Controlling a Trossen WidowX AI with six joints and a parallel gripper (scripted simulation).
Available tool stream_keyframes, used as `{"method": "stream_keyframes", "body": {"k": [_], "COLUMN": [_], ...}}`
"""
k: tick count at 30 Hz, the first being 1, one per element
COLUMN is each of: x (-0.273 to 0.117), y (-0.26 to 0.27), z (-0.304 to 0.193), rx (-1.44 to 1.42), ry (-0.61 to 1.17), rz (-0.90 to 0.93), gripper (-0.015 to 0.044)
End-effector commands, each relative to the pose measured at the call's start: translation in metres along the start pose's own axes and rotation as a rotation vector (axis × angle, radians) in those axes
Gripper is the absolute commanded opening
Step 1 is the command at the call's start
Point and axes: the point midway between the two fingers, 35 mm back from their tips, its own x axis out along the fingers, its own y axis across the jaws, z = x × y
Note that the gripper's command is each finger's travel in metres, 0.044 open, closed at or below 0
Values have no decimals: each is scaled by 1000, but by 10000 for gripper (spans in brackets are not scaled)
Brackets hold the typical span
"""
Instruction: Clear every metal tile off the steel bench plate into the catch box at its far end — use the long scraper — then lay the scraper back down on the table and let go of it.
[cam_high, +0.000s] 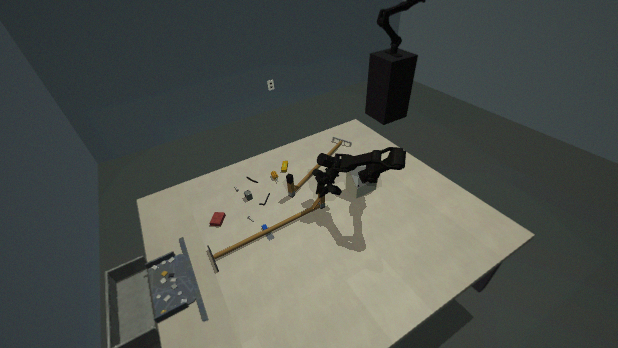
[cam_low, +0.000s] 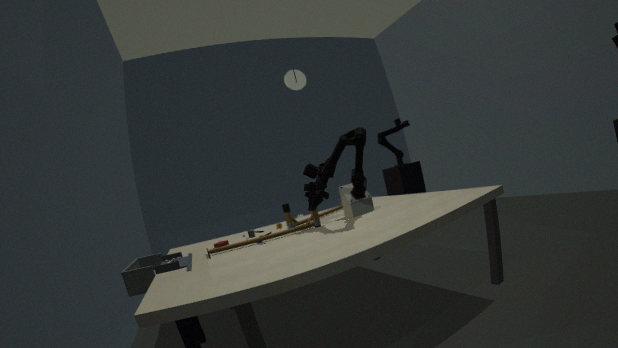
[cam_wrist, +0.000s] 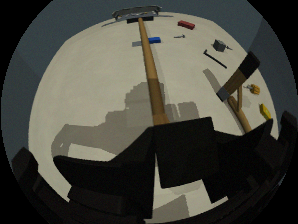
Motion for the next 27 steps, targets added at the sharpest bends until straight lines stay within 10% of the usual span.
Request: {"method": "stream_keyframes", "body": {"k": [1, 27], "x": [-1, 7], "y": [-7, -18], "z": [2, 17], "rx": [1, 3], "ry": [-5, -3], "rz": [-4, -8], "gripper": [0, 0]}}
